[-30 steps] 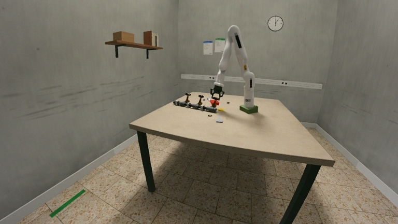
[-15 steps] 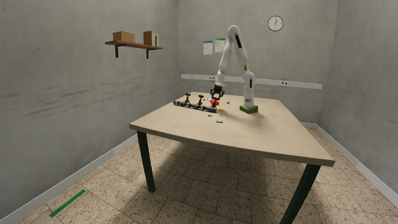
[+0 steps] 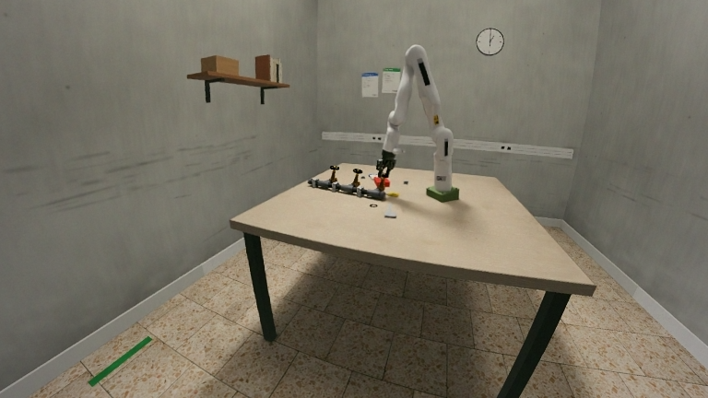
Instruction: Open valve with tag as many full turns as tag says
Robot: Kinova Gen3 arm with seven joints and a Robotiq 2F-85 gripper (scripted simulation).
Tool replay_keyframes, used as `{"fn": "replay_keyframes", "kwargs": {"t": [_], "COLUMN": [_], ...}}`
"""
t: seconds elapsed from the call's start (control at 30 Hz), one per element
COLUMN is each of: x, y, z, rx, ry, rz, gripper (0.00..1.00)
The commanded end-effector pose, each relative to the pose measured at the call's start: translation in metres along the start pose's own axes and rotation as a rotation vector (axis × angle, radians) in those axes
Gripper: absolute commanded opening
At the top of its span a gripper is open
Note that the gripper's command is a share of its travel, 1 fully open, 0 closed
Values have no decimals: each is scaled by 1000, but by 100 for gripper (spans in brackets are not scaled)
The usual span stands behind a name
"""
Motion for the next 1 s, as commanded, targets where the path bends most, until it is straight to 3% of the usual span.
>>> {"fn": "replay_keyframes", "kwargs": {"t": [0.0,0.43,0.5,0.97], "x": [0,0,0,0], "y": [0,0,0,0], "z": [0,0,0,0], "rx": [134,932,932,1566], "ry": [6,2,2,-1], "rz": [-9,-11,-11,-12], "gripper": [64,64,64,64]}}
Point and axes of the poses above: the point where the finger pads meet when closed, its own x axis back along the fingers, its own y axis across the jaws, z = x × y, the point moved 2 cm from there along x, back along the fingers, and after that the axes turned 8 degrees about x, right-handed, at the moved point
